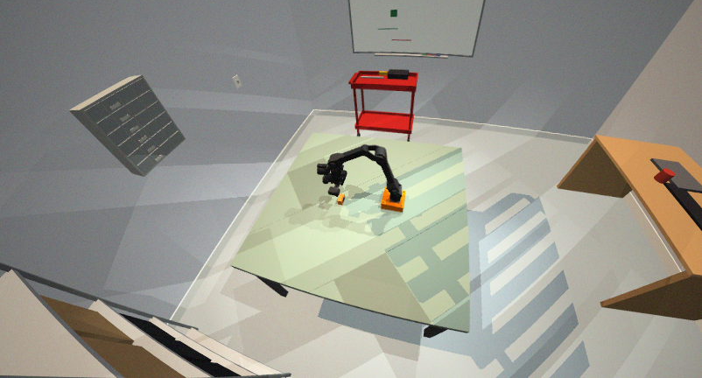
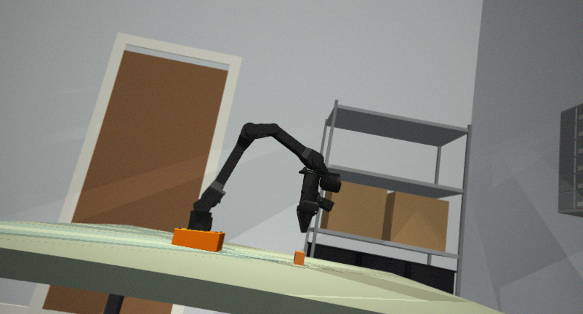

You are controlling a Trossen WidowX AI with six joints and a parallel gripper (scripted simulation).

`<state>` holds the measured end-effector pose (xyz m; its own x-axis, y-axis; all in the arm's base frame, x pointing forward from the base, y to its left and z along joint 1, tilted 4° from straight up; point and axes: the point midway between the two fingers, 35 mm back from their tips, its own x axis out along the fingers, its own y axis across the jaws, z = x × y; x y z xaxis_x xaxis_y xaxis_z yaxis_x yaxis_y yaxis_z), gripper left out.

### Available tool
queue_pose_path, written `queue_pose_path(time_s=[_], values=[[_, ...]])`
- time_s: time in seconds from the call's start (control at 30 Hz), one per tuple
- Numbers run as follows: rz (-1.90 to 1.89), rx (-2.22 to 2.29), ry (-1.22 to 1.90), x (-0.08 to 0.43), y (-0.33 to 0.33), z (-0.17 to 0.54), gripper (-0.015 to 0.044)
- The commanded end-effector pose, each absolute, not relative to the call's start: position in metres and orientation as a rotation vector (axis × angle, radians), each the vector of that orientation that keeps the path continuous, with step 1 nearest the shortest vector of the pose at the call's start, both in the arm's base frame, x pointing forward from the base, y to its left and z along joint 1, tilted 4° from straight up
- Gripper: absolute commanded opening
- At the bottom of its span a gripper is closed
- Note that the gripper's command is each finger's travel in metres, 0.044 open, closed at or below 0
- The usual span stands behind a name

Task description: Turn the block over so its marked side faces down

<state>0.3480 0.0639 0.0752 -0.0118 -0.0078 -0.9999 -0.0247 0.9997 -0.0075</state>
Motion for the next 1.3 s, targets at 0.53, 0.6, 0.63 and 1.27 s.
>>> queue_pose_path(time_s=[0.53, 0.6, 0.63, 1.27], values=[[0.020, -0.024, 1.601, 0.347, 0.063, 0.024, 0.0440], [0.020, -0.024, 1.601, 0.347, 0.063, 0.021, 0.0440], [0.020, -0.024, 1.601, 0.347, 0.063, 0.019, 0.0440], [0.020, -0.024, 1.601, 0.345, 0.063, -0.006, 0.0387]])
